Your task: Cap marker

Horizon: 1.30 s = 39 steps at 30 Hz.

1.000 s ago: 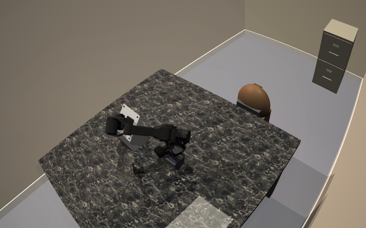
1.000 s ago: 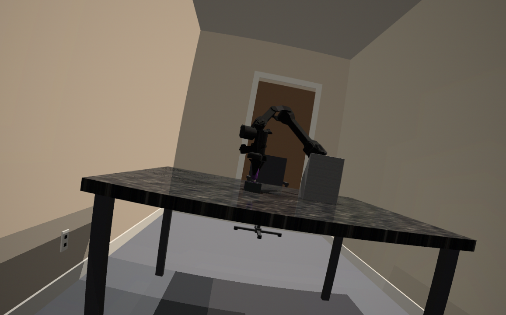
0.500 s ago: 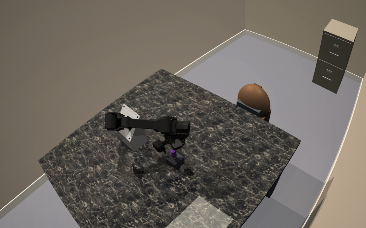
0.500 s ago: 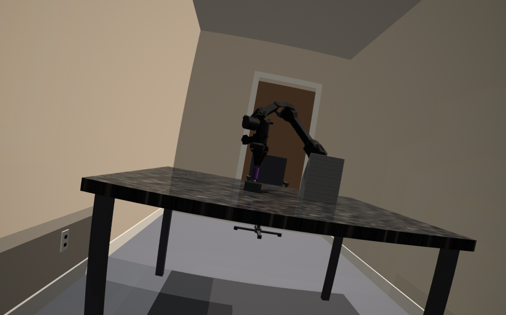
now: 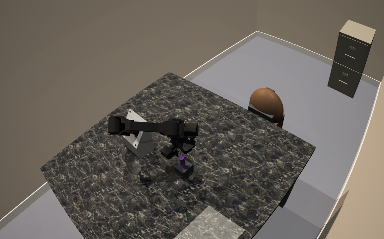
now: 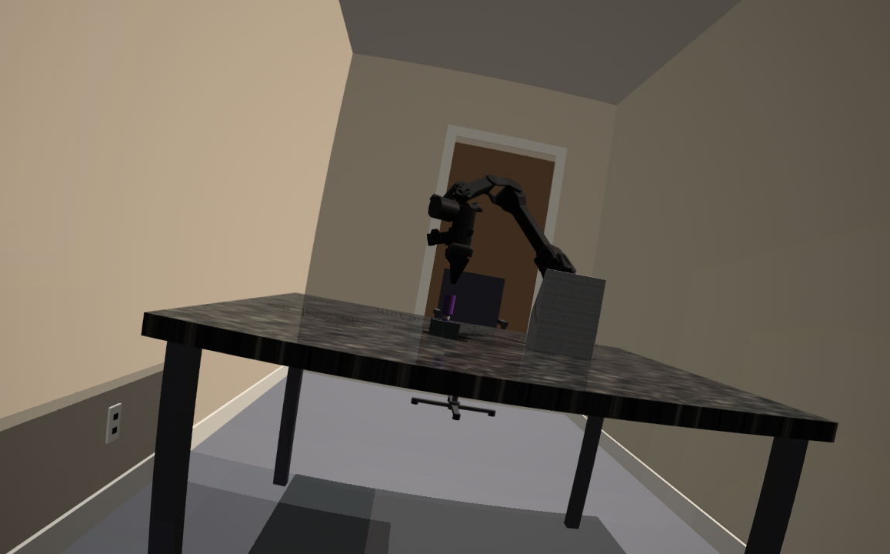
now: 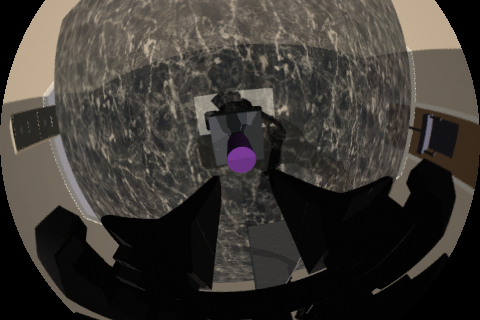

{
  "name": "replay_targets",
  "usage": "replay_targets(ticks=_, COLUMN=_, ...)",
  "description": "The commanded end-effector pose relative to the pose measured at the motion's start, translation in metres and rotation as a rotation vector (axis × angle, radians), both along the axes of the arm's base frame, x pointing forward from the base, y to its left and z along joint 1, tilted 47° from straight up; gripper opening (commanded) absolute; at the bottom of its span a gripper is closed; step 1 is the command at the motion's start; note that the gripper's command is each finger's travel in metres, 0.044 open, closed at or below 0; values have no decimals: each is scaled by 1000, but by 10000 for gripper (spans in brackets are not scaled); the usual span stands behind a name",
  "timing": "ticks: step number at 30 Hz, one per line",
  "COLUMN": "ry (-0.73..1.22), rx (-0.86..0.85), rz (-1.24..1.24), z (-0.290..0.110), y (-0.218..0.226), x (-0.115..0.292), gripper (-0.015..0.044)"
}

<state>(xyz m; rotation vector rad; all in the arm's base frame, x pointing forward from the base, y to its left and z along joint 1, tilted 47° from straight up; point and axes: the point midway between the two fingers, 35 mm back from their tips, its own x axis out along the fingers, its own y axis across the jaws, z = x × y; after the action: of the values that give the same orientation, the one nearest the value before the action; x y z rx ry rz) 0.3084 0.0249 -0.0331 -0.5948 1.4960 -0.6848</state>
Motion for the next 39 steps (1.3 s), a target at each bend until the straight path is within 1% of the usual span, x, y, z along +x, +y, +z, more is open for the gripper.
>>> replay_targets(ticks=1, ry=7, rx=0, rz=12, z=0, y=0, x=1, gripper=99)
replay_targets(ticks=5, ry=7, rx=0, rz=12, z=0, y=0, x=1, gripper=0)
replay_targets(ticks=16, ry=7, rx=0, rz=12, z=-2, y=-2, x=0, gripper=0)
replay_targets(ticks=39, ry=7, rx=-1, rz=12, z=-24, y=-26, x=-1, gripper=0)
